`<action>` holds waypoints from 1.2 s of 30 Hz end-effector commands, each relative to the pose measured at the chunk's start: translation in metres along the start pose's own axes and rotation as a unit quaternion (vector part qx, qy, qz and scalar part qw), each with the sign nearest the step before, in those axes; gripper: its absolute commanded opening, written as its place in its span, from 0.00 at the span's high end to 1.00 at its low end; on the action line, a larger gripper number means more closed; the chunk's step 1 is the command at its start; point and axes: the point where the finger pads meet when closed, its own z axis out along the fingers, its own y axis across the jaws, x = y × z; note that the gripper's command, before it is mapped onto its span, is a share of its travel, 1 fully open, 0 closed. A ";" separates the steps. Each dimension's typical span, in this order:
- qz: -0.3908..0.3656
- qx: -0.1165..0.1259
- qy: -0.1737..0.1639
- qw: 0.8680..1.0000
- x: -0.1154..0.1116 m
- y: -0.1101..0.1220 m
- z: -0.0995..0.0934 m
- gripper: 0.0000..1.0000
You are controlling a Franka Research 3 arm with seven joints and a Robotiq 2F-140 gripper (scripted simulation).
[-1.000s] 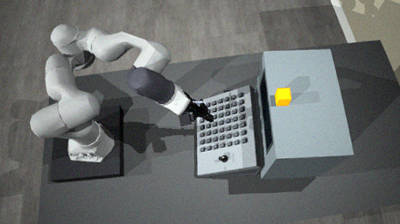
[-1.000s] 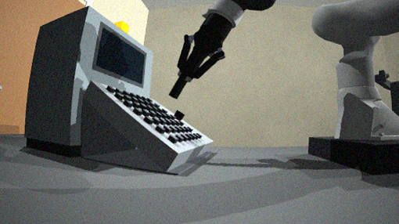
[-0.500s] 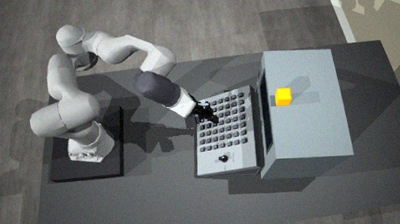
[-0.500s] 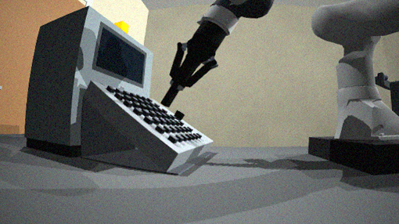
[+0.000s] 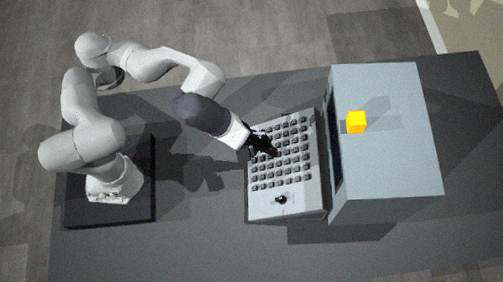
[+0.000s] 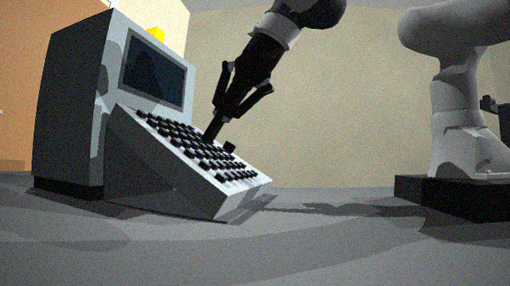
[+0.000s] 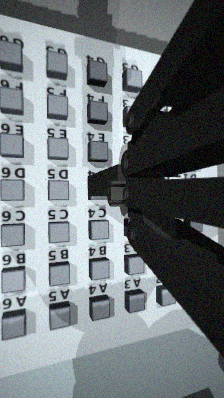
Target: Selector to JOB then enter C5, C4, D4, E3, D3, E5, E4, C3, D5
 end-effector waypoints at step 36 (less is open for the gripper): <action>-0.002 0.004 0.001 1.000 0.001 -0.003 0.005 0.90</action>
